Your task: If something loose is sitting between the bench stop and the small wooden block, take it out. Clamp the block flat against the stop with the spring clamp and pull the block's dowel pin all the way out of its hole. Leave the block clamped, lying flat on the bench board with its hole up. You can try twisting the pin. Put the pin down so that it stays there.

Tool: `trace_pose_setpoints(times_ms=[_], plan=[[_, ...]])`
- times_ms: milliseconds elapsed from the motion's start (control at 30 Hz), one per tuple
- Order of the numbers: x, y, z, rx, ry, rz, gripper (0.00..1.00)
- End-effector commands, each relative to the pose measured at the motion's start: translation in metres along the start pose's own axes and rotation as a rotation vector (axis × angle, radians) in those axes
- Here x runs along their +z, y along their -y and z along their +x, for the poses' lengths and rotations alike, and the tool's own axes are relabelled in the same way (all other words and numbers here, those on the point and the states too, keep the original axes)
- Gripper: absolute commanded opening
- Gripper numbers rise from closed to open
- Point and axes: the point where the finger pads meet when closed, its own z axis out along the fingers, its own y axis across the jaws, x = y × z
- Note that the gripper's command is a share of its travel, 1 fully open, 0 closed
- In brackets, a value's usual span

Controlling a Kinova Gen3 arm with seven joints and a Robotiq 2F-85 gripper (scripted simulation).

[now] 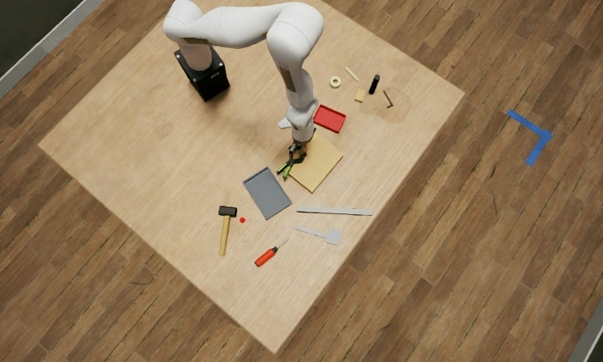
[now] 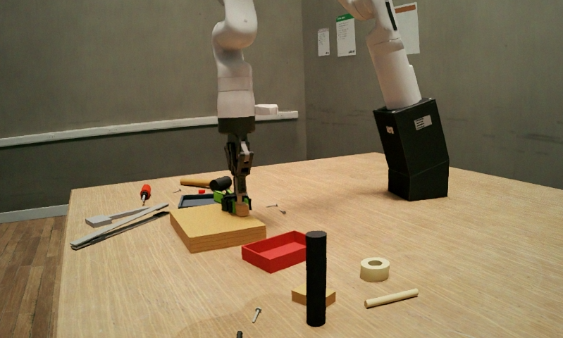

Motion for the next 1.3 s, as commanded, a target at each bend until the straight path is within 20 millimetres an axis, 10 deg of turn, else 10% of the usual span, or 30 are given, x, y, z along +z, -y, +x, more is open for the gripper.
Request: trace_pose_setpoints(times_ms=[0,1267], plan=[[-0.0015,0.0013,0.0014,0.054,-0.002,0.005,0.1],[-0.0019,0.001,0.0027,0.506,-0.005,0.005,0.1]])
